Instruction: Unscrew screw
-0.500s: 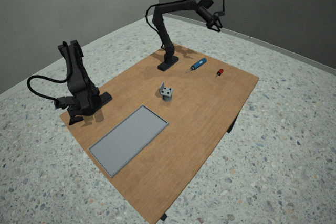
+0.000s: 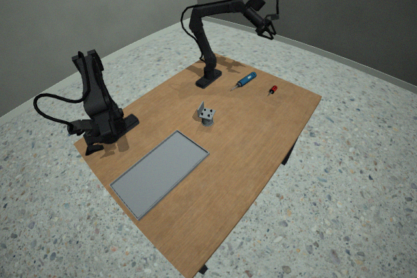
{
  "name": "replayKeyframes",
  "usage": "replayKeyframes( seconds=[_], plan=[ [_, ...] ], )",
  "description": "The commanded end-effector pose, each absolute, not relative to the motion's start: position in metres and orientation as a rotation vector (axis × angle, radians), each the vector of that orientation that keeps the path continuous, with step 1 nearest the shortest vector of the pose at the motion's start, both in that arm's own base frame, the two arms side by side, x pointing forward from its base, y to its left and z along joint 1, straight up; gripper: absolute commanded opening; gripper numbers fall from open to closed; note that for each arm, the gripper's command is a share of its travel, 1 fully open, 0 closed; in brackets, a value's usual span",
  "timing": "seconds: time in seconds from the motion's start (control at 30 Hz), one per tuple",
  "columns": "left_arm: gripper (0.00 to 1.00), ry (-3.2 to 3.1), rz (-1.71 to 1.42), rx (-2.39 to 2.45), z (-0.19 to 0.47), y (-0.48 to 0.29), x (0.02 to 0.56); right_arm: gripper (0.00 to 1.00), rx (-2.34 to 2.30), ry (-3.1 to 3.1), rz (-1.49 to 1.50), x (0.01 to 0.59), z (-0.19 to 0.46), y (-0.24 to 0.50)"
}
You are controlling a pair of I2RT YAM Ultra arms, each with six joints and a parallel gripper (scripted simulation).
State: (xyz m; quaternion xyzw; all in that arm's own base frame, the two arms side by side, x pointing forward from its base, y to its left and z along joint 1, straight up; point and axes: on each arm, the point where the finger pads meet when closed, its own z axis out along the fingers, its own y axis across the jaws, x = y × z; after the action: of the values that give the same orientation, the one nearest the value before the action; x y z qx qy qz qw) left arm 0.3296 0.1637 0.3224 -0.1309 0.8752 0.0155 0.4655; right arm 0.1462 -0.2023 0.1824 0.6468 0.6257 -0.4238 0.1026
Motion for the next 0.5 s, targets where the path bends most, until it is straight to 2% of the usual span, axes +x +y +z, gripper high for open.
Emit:
replayKeyframes(
  seconds=[0.0, 0.03, 0.07, 0.47],
  plan=[
    [1.00, 2.135, 0.045, -0.315, 0.3275, 0.1637, 0.3298, 1.00, 1.909, 1.840, -1.246, 0.1466, 0.1841, -0.2026],
    [1.00, 2.135, 0.045, -0.315, 0.3275, 0.1637, 0.3298, 1.00, 1.909, 1.840, -1.246, 0.1466, 0.1841, -0.2026],
    [0.82, 2.135, 0.045, -0.315, 0.3275, 0.1637, 0.3298, 1.00, 1.909, 1.840, -1.246, 0.1466, 0.1841, -0.2026],
    [0.82, 2.135, 0.045, -0.315, 0.3275, 0.1637, 0.3298, 1.00, 1.909, 1.840, -1.246, 0.1466, 0.1841, -0.2026]
  ],
)
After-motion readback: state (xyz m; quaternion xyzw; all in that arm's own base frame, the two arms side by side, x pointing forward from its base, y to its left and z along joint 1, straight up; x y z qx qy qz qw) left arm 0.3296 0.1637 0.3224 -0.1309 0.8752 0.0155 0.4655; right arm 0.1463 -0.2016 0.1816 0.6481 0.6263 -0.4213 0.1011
